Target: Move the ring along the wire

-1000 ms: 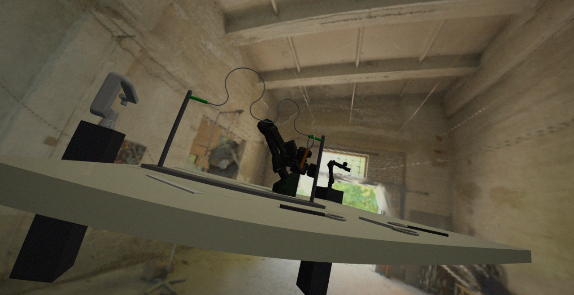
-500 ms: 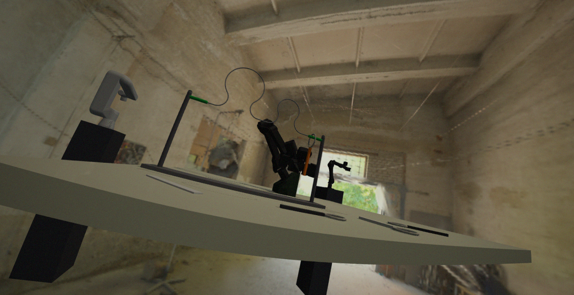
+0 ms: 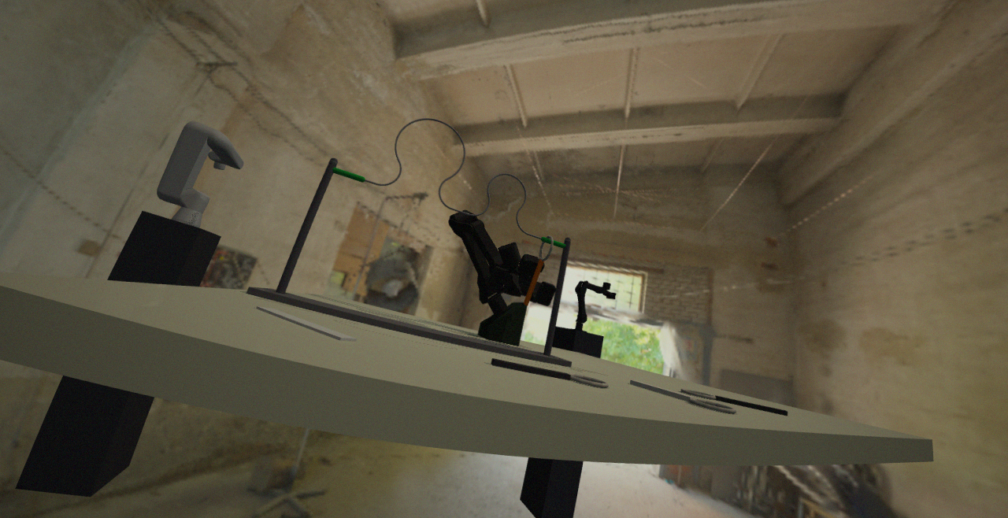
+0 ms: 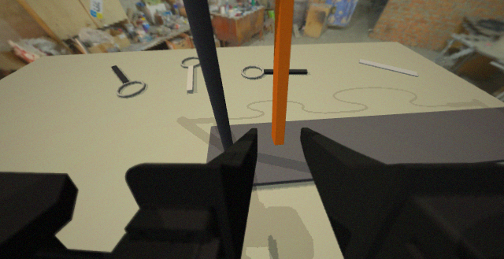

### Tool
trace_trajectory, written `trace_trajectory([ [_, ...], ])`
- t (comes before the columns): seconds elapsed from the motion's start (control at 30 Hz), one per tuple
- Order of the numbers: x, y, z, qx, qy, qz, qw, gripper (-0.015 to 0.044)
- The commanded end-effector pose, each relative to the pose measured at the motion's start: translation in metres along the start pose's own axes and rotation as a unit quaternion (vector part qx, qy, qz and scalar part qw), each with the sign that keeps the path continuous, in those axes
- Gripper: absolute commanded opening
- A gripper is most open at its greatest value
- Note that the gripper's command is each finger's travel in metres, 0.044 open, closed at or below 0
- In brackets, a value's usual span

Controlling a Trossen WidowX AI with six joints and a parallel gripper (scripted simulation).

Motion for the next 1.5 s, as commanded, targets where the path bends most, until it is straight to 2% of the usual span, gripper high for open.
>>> trace_trajectory([
  [0.0, 0.000, 0.000, -0.003, 0.001, -0.001, 0.002, 1.000, 0.0160],
  [0.57, 0.000, 0.000, -0.003, 0.001, -0.001, 0.002, 1.000, 0.0160],
  [0.77, 0.001, -0.006, -0.044, -0.001, -0.001, 0.000, 1.000, 0.0318],
  [0.93, 0.001, -0.006, -0.046, -0.001, -0.001, 0.000, 1.000, 0.0440],
  [1.47, 0.001, -0.006, -0.046, -0.001, -0.001, 0.000, 1.000, 0.0440],
])
Point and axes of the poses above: the point midway between the two fingers, 35 mm back from their tips, its own z axis out along the fingers, its own x axis across the jaws, y = z × x, the point moved 5 cm from there along -z, back along the fingers, and after that the axes turned 8 degrees about -z, right-handed, at the moved point
